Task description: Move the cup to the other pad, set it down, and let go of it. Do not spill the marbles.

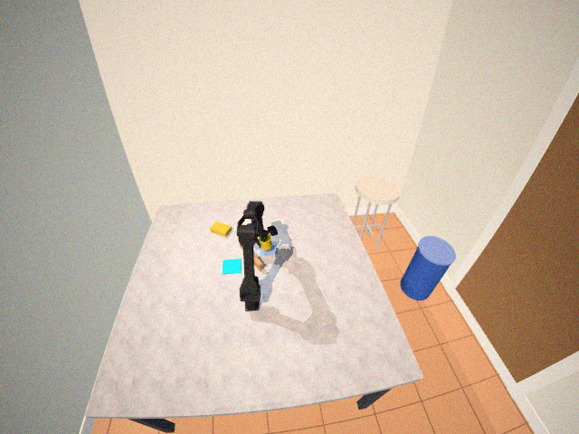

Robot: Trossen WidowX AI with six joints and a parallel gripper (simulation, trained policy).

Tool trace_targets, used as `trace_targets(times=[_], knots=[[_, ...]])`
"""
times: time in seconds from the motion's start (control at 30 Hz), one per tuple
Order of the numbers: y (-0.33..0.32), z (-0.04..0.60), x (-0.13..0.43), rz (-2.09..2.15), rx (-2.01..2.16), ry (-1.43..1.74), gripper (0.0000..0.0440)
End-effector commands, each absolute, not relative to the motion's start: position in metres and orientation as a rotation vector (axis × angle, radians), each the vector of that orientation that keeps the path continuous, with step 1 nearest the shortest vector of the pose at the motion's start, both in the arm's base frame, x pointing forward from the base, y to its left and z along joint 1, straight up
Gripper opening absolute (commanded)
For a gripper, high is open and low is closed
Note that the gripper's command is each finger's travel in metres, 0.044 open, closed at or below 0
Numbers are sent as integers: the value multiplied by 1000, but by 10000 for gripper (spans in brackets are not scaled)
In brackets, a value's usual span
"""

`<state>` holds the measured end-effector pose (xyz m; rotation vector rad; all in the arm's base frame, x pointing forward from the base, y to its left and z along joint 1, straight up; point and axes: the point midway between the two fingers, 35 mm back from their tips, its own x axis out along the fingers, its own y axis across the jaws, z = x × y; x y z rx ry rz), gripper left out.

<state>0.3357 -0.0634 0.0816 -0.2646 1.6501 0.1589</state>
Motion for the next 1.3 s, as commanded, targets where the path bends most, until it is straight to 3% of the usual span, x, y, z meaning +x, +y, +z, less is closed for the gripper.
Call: trace_targets(times=[0.0, 1.27], knots=[[-58, 92, 335, 181, -276, 1638, 23], [54, 147, 332, 312, -407, 1478, 0]])
